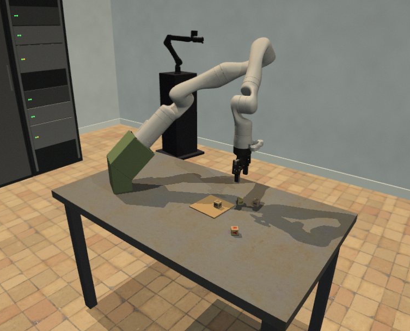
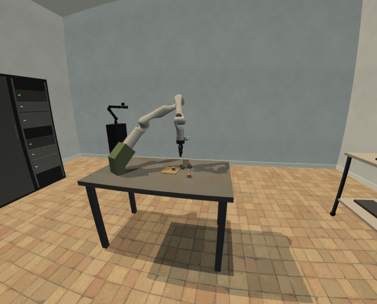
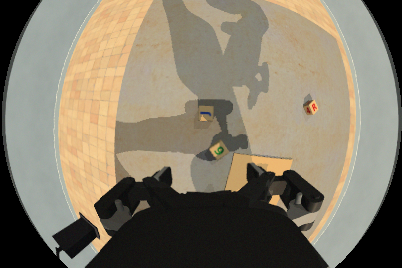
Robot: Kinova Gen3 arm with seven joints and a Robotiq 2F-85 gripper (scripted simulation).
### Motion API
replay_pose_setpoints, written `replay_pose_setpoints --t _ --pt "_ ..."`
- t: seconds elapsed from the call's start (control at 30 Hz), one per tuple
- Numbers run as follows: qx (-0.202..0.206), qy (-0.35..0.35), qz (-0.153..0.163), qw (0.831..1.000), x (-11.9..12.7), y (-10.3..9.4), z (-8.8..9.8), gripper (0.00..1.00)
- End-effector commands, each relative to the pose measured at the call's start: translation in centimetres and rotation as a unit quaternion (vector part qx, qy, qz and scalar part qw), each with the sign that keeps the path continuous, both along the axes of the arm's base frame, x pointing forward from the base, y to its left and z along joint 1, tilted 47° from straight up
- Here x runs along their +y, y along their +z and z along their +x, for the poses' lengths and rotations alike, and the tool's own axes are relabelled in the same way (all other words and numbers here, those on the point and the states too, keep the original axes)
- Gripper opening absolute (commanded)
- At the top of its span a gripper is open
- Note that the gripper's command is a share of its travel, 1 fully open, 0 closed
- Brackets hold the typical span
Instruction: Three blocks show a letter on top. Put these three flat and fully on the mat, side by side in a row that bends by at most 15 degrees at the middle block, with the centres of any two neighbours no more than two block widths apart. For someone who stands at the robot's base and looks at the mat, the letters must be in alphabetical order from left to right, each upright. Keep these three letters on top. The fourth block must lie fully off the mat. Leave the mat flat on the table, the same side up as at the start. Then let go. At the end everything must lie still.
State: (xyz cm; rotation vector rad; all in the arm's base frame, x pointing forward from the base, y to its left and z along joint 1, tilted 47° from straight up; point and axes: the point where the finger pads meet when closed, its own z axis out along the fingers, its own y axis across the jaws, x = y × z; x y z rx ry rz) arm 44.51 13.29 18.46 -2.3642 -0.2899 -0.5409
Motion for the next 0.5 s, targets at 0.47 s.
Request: replay_pose_setpoints --t 0.47 --pt "0.012 -0.009 0.001 1.000 -1.5 -2.7 -3.6 1.00"
